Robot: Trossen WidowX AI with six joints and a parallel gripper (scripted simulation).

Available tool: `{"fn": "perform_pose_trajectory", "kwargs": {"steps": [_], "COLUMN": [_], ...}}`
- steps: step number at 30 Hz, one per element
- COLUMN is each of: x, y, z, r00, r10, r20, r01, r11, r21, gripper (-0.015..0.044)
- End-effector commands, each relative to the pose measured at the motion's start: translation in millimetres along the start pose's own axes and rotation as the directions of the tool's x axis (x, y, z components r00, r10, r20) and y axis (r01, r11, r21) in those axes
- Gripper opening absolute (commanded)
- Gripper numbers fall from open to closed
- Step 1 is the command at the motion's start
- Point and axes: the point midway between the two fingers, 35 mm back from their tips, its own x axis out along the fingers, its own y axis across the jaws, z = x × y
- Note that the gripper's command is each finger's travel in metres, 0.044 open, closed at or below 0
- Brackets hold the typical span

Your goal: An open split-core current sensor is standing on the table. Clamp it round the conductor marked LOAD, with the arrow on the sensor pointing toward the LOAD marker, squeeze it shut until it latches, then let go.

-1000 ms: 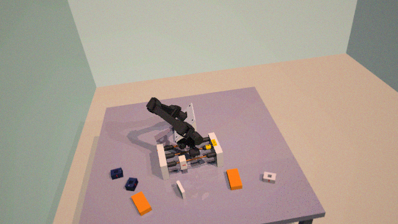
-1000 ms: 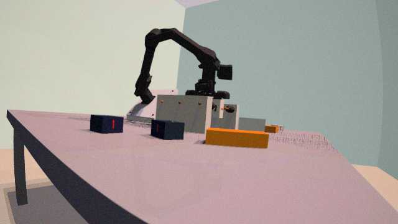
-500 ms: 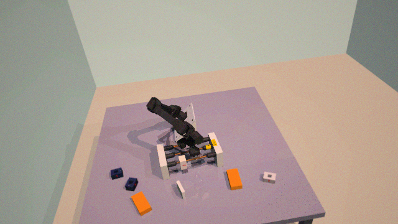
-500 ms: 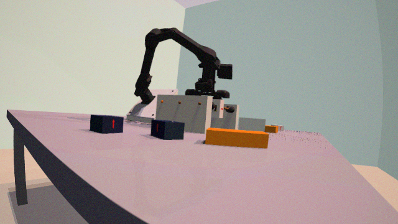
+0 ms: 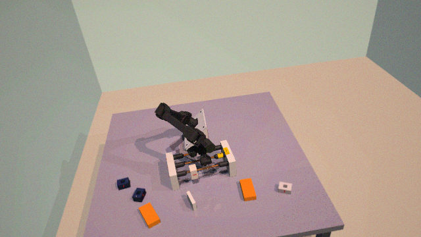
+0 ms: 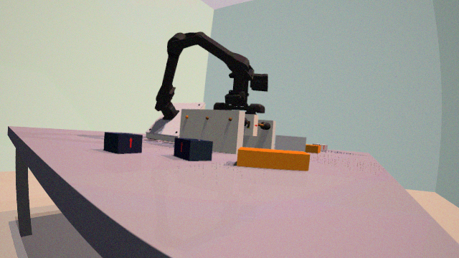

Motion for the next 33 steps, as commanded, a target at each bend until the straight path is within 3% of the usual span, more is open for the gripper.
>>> {"fn": "perform_pose_trajectory", "kwargs": {"steps": [1,5,17,28,30,33], "x": [0.0,-3.1,-0.5,-0.5,-1.2,-3.7], "y": [0.0,0.0,0.0,0.0,0.0,0.0], "z": [-0.2,-0.8,-0.4,-0.4,-0.4,-0.4], "r00": [1.000,1.000,1.000,1.000,1.000,1.000], "r10": [0.000,0.009,0.002,0.002,0.002,0.004], "r20": [0.000,0.000,0.000,0.000,0.000,0.000], "r01": [0.000,-0.009,-0.002,-0.002,-0.002,-0.004], "r11": [1.000,1.000,1.000,1.000,1.000,1.000], "r21": [-0.001,0.000,-0.001,-0.001,-0.001,0.001], "gripper": [0.0341,0.0440,0.0134,0.0060,0.0008,0.0000]}}
